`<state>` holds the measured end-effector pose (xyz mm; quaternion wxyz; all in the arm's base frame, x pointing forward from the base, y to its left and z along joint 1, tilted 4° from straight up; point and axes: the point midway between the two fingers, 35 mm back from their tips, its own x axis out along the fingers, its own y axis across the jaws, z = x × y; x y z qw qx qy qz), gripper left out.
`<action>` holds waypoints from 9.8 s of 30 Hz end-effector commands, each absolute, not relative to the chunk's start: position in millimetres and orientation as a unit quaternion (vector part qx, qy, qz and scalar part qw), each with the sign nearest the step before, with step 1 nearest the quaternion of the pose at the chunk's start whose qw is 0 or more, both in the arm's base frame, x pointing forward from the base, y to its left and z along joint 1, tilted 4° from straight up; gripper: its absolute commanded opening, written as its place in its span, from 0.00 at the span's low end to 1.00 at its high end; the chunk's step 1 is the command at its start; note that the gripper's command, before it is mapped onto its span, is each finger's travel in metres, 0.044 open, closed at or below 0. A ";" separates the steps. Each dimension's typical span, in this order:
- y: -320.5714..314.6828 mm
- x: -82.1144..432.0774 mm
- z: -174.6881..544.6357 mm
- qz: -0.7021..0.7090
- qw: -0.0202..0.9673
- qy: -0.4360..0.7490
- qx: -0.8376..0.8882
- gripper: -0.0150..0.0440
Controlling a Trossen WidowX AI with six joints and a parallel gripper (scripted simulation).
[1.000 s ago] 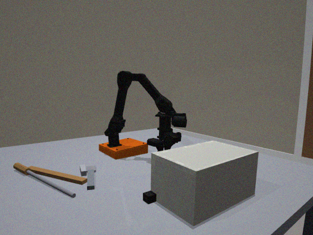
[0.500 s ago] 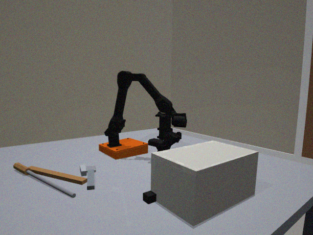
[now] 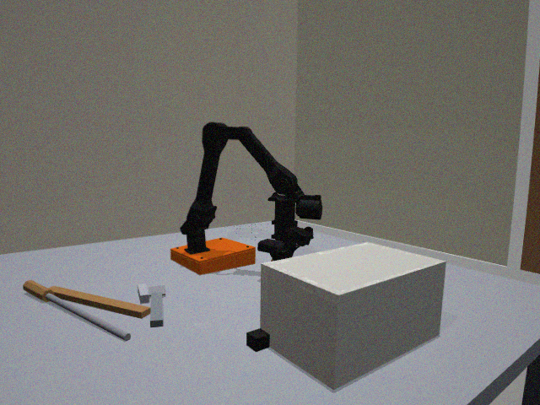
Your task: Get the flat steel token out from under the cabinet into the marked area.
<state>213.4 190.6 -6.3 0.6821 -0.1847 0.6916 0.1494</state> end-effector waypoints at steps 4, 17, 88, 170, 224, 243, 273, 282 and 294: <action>192.0 213.5 -5.7 0.173 0.676 0.686 -0.206 0.25; 192.5 213.1 -5.8 0.209 0.664 0.676 -0.240 0.25; 121.5 243.4 -2.3 0.223 0.658 0.670 -0.260 0.25; 35.5 259.0 2.6 0.221 0.658 0.671 -0.263 0.25; -20.2 262.0 6.2 0.219 0.657 0.671 -0.264 0.25; -39.7 261.7 7.6 0.218 0.657 0.671 -0.265 0.25; -71.2 260.9 9.9 0.217 0.656 0.672 -0.266 0.25; -80.9 260.7 10.6 0.217 0.656 0.672 -0.266 0.25; -93.8 260.3 11.7 0.216 0.656 0.672 -0.267 0.25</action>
